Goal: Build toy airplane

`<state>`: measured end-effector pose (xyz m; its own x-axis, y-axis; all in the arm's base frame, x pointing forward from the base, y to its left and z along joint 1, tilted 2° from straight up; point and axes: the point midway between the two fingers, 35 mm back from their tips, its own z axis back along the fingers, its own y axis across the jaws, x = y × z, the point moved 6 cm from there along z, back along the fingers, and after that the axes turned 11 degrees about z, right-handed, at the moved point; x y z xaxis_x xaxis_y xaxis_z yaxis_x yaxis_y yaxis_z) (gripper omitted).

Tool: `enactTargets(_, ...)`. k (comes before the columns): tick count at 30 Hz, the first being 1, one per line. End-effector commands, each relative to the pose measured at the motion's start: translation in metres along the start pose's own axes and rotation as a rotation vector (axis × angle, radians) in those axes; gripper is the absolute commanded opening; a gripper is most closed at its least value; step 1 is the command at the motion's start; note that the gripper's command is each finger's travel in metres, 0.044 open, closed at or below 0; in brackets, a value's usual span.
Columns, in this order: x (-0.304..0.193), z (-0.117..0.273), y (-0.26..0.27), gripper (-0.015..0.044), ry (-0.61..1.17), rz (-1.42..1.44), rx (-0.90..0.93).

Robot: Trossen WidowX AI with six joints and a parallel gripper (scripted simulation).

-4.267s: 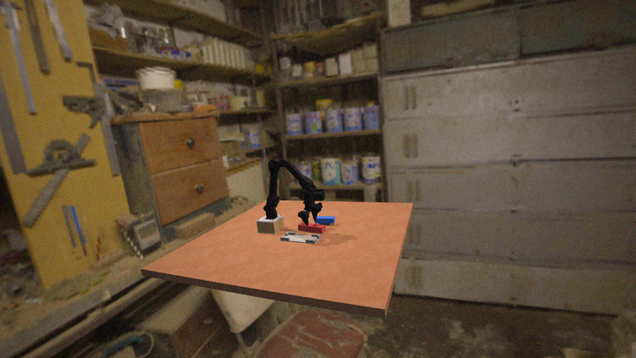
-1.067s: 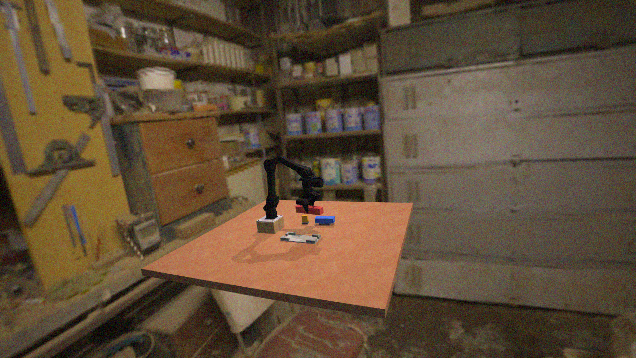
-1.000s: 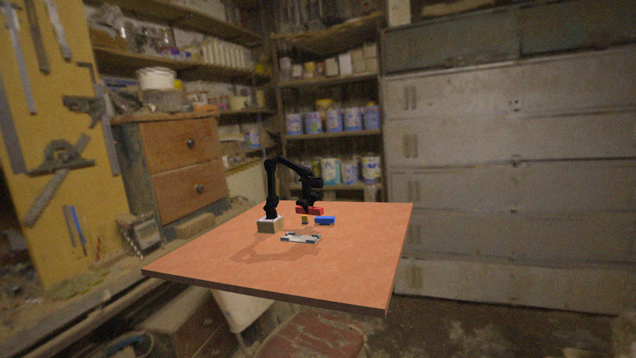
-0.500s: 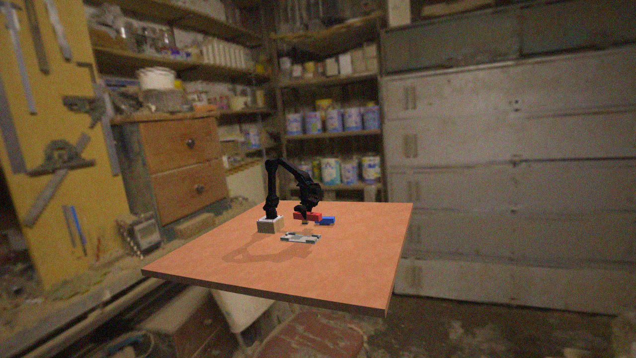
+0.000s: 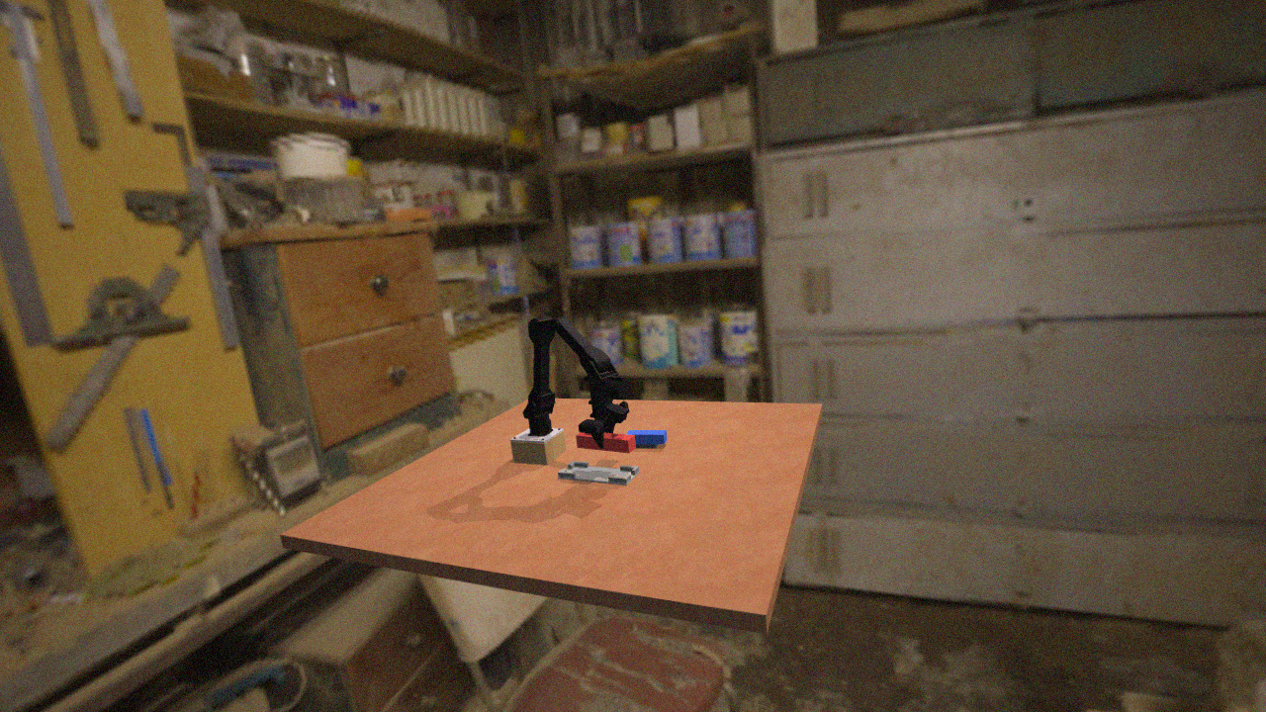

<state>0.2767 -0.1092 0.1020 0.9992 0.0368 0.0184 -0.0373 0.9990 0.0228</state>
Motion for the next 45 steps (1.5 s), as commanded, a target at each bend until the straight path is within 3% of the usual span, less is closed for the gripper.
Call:
enactTargets(1,-0.003,-0.005,-0.010,0.0000,-0.001,0.013,-0.006)
enactTargets(10,-0.012,-0.016,-0.030,0.0000,-0.001,0.032,-0.007)
enactTargets(18,-0.012,-0.016,-0.030,0.0197,-0.001,0.032,-0.007)
enactTargets(45,-0.011,-0.031,-0.031,0.0197,-0.001,0.032,-0.007)
